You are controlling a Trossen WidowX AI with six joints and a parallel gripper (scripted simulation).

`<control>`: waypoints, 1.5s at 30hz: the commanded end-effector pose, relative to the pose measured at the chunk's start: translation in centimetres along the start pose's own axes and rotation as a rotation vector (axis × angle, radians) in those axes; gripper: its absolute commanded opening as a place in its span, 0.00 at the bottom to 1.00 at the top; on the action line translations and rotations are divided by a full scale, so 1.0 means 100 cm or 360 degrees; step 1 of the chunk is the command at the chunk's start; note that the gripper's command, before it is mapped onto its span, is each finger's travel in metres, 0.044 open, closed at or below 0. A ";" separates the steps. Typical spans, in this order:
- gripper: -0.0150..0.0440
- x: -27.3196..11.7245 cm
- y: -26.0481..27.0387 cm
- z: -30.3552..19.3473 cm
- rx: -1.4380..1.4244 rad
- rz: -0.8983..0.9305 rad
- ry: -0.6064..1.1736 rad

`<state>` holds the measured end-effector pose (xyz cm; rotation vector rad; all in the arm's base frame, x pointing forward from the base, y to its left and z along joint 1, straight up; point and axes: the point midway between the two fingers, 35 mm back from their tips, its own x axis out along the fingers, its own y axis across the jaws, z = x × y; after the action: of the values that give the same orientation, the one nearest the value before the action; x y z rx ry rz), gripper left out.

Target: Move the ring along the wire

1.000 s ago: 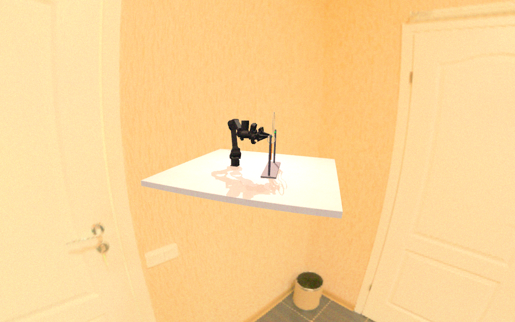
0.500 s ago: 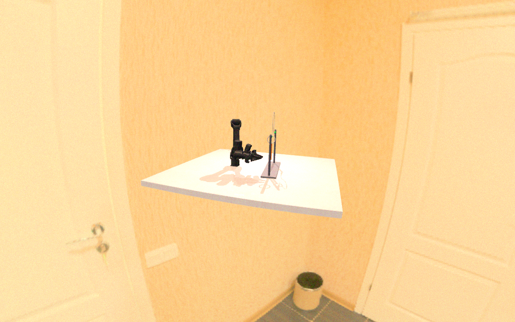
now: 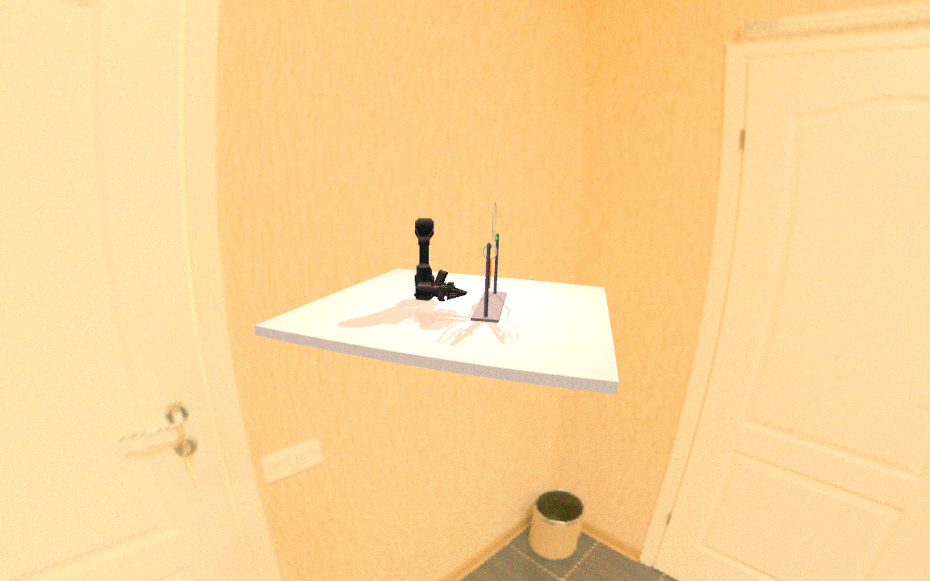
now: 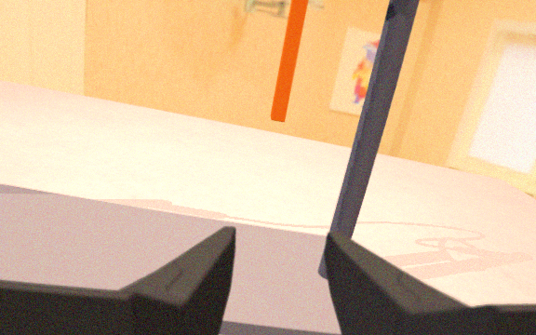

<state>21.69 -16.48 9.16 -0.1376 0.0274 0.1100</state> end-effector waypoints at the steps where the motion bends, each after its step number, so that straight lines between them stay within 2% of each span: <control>1: 0.53 0.013 -0.002 0.012 0.0045 0.0011 -0.0013; 9: 0.53 0.044 -0.004 0.048 0.0190 0.0027 -0.0070; 45: 0.53 0.093 -0.006 0.052 0.0189 0.0026 -0.0077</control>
<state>30.48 -15.46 14.03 -0.0200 -0.0133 0.1285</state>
